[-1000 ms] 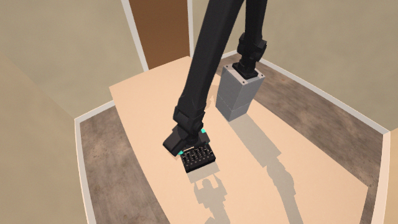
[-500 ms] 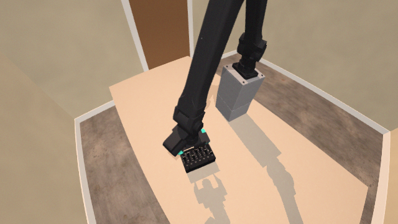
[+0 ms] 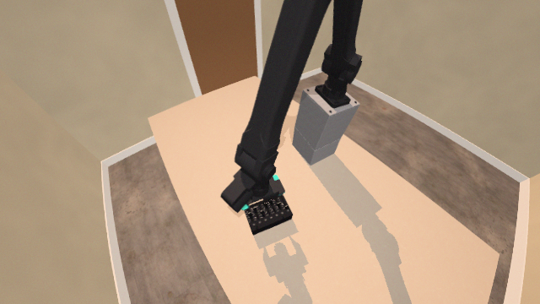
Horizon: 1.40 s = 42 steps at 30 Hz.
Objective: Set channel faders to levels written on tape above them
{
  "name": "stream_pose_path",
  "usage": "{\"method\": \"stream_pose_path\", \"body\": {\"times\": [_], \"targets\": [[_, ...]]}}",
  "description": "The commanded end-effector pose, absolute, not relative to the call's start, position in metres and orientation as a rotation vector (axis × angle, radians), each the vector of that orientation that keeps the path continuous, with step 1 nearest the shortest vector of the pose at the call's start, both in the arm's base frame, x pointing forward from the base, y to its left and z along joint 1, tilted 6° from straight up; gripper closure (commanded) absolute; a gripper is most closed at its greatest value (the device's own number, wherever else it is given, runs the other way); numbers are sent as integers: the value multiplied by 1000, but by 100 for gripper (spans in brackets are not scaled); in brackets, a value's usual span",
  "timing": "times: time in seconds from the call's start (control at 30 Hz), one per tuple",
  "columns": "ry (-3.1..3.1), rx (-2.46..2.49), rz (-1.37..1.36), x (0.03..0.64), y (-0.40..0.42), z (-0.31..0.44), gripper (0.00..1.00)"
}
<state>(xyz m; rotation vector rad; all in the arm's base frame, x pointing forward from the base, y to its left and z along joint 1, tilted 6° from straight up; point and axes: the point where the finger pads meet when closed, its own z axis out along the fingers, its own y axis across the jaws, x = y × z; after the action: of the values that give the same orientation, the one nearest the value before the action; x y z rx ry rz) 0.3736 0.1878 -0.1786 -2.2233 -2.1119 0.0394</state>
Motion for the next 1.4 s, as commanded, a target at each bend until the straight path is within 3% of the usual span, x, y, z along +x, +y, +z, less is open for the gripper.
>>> {"method": "stream_pose_path", "body": {"times": [0.0,0.57,1.37], "targets": [[-2107,-2242,16,383,191,-176,0],[-2353,-1981,-14,381,188,-165,0],[-3100,-352,-99,381,184,-130,0]]}}
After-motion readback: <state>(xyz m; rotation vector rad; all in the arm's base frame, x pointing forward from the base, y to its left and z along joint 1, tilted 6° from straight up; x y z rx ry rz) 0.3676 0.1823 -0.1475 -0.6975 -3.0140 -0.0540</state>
